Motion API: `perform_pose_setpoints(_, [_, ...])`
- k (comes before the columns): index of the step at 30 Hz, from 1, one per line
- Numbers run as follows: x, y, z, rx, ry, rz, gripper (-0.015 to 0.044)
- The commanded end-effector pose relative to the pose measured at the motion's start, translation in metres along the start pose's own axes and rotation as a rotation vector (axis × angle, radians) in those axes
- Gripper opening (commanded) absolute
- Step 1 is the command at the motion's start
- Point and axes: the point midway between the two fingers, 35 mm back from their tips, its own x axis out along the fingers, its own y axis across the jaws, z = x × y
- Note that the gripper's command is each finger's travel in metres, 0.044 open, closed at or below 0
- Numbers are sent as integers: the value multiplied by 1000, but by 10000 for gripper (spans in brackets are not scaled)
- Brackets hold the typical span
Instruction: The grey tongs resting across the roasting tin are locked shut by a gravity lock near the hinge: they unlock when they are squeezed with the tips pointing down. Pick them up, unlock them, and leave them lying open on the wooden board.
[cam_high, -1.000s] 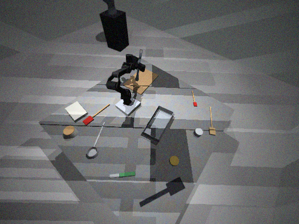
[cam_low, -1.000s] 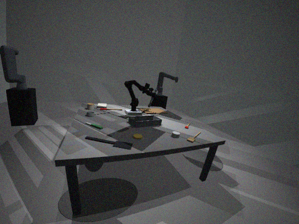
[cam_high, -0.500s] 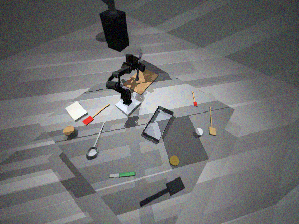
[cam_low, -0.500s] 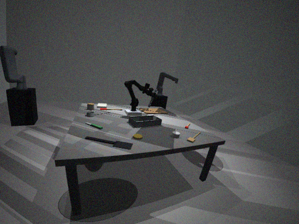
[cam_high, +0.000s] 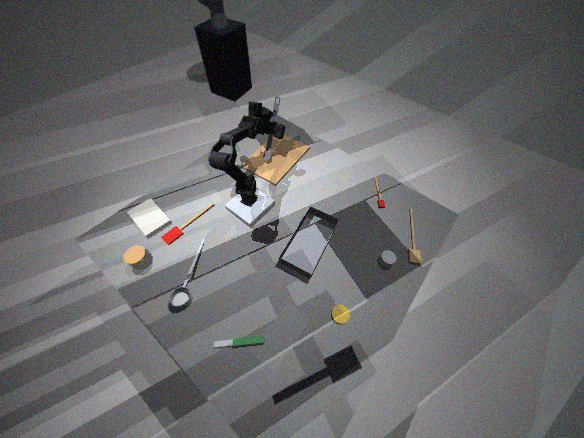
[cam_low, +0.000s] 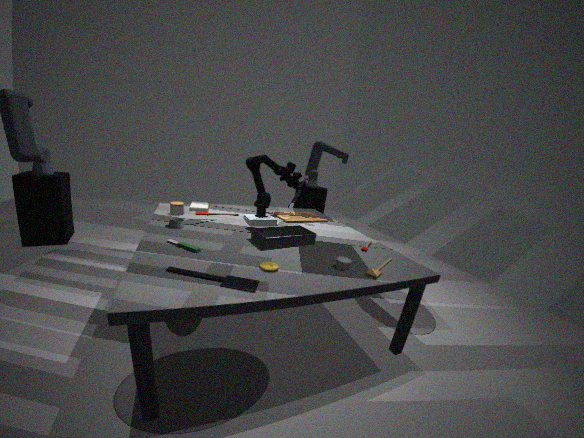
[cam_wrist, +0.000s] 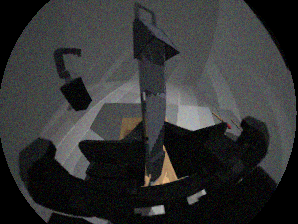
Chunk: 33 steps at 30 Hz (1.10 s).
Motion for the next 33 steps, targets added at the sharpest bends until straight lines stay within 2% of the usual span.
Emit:
perform_pose_setpoints(1, [4, 1, 5, -1, 36, 0, -150])
perform_pose_setpoints(33, [35, 3, -5, -39, 519, 5, -150])
